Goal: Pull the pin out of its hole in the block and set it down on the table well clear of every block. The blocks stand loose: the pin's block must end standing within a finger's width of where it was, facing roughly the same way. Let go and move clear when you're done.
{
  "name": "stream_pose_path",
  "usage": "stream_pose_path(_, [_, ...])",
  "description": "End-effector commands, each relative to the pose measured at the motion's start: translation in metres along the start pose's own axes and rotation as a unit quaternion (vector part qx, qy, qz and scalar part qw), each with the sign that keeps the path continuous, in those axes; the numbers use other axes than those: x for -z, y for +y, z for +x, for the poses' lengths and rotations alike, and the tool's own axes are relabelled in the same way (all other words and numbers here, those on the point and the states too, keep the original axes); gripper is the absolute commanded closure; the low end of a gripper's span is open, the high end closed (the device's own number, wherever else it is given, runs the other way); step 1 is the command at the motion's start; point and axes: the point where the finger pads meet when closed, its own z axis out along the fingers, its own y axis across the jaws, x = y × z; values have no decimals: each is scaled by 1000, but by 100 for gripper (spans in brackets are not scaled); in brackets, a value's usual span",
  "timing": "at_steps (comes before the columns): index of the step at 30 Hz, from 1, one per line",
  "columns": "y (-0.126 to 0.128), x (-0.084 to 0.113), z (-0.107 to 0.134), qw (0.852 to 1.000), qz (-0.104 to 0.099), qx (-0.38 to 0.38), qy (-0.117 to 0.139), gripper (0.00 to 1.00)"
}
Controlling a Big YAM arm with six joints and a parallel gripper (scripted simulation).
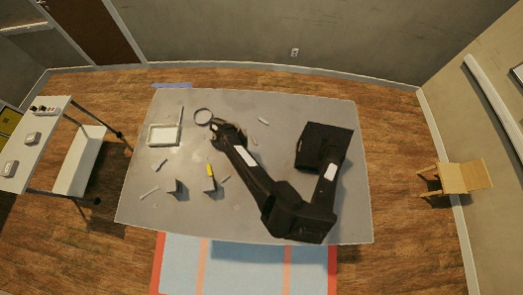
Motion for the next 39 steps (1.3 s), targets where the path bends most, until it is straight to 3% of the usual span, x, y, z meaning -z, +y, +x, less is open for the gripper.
stream_pose_path(1, [8, 1, -5, 1000, 3, 5, -4, 100])
stream_pose_path(9, [29, 0, -2, 1000, 4, 6, -5, 100])
stream_pose_path(39, [37, -1, -2, 1000, 4, 8, -5, 100])
